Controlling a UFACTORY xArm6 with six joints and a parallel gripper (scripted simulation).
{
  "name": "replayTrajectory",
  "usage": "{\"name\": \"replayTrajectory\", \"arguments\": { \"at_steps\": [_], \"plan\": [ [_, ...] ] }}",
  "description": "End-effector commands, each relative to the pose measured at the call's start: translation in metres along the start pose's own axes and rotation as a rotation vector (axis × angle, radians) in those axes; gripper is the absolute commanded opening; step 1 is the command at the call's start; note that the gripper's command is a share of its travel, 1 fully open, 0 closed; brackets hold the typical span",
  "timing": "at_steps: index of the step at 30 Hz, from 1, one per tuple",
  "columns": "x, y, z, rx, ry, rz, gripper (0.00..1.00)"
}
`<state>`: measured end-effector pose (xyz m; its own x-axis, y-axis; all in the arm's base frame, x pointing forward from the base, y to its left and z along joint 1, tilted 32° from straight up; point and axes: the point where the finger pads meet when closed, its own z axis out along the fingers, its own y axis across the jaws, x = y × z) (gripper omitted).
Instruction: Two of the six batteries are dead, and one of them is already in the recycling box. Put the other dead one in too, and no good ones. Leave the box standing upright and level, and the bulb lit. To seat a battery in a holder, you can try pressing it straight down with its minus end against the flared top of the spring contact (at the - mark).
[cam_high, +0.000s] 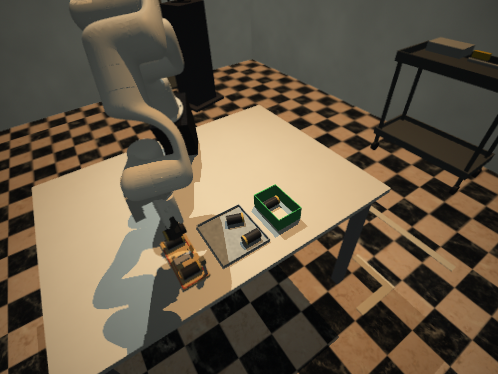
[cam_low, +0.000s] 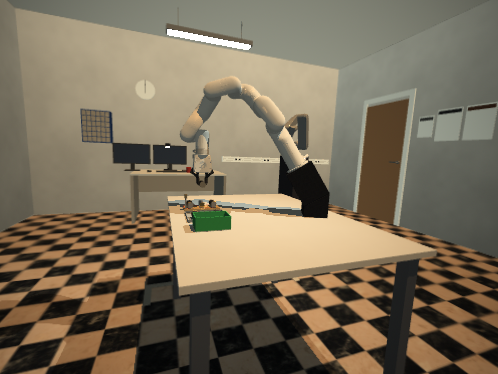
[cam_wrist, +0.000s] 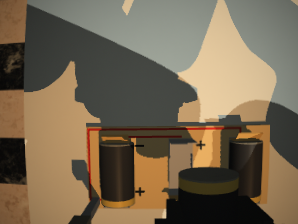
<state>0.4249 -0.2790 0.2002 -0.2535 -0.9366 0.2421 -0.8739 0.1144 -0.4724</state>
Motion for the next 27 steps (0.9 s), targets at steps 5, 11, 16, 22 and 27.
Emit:
{"name": "replayTrajectory", "arguments": {
  "at_steps": [5,11,16,22,27],
  "plan": [
    [0.001,-0.001,-0.001,0.003,0.001,0.001,0.28],
    [0.001,-0.001,-0.001,0.003,0.001,0.002,0.28],
    [0.001,-0.001,0.0,0.003,0.001,0.002,0.28],
    [0.001,-0.001,0.042,0.003,0.001,0.002,0.28],
    [0.001,-0.001,0.068,0.003,0.001,0.002,0.28]
  ]
}}
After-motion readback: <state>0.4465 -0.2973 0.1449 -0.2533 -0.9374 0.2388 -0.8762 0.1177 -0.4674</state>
